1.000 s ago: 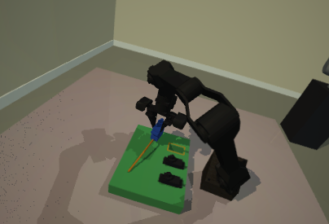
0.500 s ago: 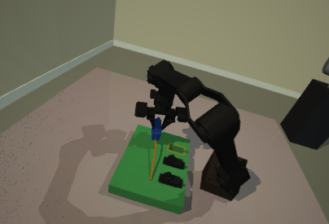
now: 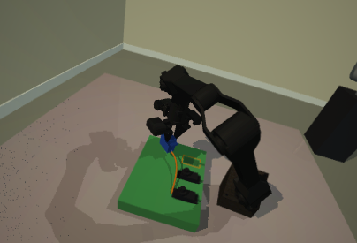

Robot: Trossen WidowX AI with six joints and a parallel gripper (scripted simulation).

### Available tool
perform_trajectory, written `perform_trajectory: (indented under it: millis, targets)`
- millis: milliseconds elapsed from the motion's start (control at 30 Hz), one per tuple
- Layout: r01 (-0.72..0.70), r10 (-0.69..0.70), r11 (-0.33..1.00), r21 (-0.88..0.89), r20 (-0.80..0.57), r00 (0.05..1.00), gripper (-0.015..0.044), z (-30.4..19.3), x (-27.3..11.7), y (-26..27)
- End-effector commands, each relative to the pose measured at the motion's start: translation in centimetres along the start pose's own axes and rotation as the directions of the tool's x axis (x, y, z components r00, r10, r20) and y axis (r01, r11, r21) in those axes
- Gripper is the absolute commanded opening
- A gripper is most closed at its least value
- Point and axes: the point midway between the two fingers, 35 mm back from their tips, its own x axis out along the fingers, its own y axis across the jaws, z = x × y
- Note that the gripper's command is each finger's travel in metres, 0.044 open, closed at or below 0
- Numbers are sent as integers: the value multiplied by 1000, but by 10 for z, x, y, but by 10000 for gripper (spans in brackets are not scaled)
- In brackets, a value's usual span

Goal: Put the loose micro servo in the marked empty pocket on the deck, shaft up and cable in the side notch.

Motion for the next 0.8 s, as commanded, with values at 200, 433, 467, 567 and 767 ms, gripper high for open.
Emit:
perform_trajectory:
  millis: [200, 433, 467, 567, 767]
  targets:
    - [3, -2, 937, -350, 5, 1000, 0, 1, -1, -2]
    - [4, -2, 825, -565, 5, 1000, 0, 1, -1, -2]
    - [4, -2, 805, -593, 5, 1000, 0, 1, -1, -2]
    - [5, -2, 744, -668, 5, 1000, 0, 1, -1, -2]
    - [5, -2, 728, -685, 5, 1000, 0, 1, -1, -2]
